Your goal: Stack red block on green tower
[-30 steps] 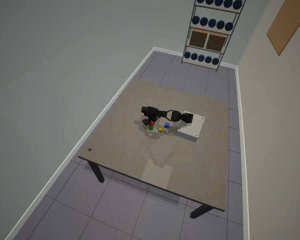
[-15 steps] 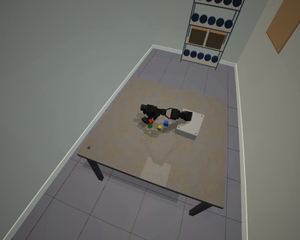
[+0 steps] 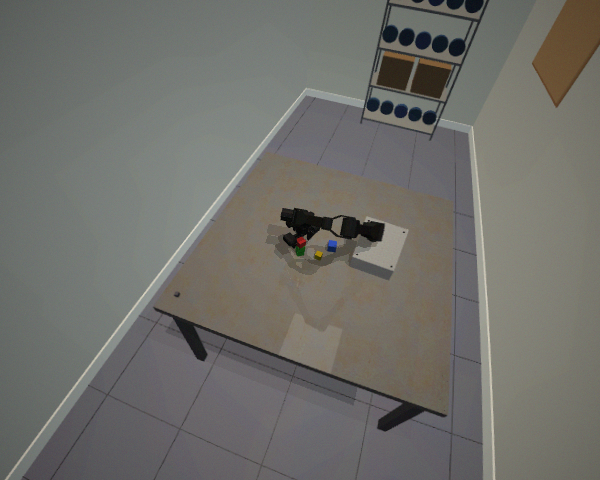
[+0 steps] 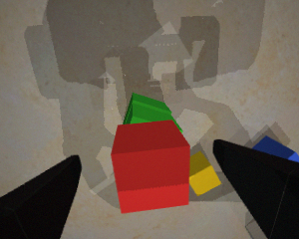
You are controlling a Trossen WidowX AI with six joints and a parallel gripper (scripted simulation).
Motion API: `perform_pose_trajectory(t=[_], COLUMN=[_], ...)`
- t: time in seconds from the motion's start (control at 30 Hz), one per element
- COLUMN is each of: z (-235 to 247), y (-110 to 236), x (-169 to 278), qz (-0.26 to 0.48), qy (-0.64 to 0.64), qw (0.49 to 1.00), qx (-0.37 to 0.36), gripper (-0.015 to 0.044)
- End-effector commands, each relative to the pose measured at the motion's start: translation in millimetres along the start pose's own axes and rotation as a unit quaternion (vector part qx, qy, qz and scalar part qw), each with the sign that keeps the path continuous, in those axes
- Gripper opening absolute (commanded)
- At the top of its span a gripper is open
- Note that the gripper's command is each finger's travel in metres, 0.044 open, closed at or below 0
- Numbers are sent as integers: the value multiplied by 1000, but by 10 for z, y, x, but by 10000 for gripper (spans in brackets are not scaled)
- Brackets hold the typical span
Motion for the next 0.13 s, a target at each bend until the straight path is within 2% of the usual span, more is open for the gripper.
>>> perform_pose_trajectory(t=[0.0,0.1], z=[0,0], y=[0,0], x=[0,0], qz=[0,0], qy=[0,0], qw=[1000,1000], qx=[0,0], gripper=[440,440])
Point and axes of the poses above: the point midway between the two fingers, 35 mm back from their tips, its own y axis back along the fingers, its own z axis across the jaws, x = y × z, the point moved 3 cm from there along y, back along the fingers, and after that the axes turned 14 degrees about -y, right-handed, at the moved point
